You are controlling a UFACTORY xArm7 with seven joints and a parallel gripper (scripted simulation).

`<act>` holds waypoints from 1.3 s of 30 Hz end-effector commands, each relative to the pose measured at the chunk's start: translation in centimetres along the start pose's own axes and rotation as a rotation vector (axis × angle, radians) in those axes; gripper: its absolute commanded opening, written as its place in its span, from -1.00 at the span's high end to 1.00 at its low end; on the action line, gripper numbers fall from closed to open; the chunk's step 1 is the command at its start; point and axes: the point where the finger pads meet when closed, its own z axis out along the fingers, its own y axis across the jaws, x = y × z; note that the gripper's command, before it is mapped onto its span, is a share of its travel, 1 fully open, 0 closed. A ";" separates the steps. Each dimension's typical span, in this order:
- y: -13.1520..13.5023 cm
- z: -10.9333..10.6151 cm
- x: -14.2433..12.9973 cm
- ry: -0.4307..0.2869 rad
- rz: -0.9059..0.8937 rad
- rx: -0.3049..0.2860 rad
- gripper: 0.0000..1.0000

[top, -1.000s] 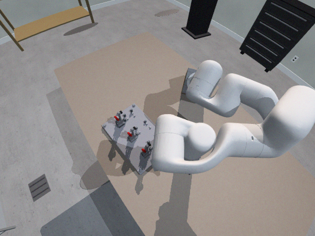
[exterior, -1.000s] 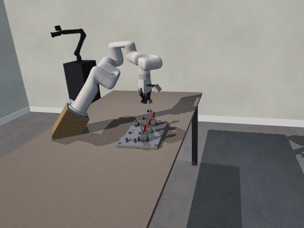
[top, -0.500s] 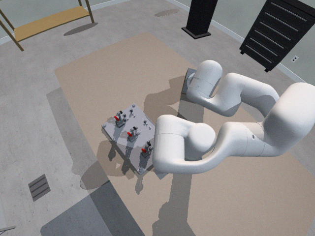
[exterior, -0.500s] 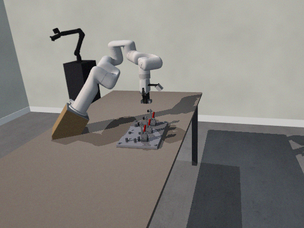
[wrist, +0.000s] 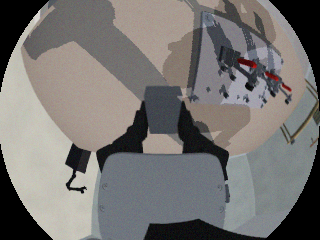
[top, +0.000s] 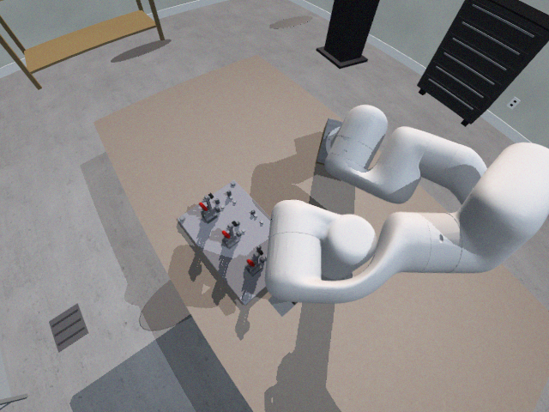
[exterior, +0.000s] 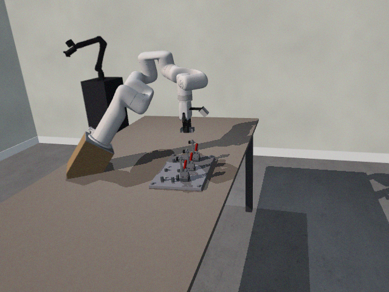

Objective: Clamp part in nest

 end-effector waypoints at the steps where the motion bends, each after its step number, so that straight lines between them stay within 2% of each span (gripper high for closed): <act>1: 0.0 0.0 0.0 0.002 0.000 0.001 1.00; 39: 0.0 2.3 -0.7 0.002 0.000 0.001 1.00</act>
